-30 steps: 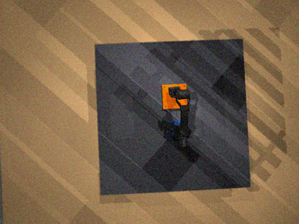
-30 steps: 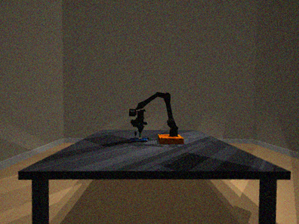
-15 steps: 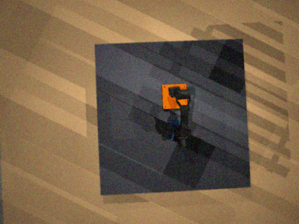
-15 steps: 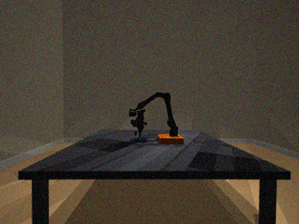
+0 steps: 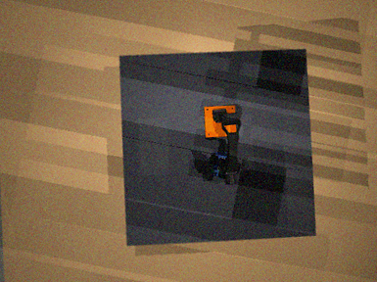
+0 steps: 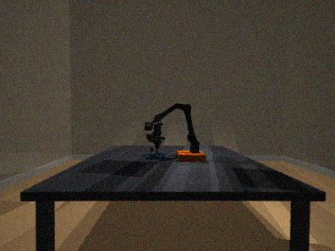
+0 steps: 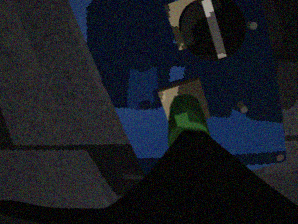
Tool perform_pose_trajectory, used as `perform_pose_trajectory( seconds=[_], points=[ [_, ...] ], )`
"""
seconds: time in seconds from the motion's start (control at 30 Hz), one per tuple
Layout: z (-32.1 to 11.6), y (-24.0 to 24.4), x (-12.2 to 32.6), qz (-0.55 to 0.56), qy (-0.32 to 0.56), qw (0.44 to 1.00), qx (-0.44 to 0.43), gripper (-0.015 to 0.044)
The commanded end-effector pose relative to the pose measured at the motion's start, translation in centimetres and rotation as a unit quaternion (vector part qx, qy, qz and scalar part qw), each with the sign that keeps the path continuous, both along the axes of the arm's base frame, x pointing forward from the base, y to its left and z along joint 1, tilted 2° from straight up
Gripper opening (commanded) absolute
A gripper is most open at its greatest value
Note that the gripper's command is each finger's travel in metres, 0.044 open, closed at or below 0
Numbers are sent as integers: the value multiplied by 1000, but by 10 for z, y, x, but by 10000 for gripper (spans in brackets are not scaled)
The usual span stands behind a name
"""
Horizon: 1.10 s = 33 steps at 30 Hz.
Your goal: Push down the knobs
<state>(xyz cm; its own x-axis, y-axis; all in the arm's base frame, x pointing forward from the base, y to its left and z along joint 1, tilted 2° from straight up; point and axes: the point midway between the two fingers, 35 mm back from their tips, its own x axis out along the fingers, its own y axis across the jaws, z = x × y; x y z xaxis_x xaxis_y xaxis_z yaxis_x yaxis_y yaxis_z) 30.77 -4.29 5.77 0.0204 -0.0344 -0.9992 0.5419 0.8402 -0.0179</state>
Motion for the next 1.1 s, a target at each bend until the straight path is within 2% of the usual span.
perform_pose_trajectory(
  seconds=[0.0,0.4,0.67,0.93,1.07],
  points=[
    [1,1,1,1,4,1000,3,0],
    [18,1,0,1,4,1000,3,0],
    [12,1,0,1,7,1000,1,210],
    [36,-11,20,49,-50,998,-4,0],
    [37,-12,21,116,-45,992,-8,0]
  ],
)
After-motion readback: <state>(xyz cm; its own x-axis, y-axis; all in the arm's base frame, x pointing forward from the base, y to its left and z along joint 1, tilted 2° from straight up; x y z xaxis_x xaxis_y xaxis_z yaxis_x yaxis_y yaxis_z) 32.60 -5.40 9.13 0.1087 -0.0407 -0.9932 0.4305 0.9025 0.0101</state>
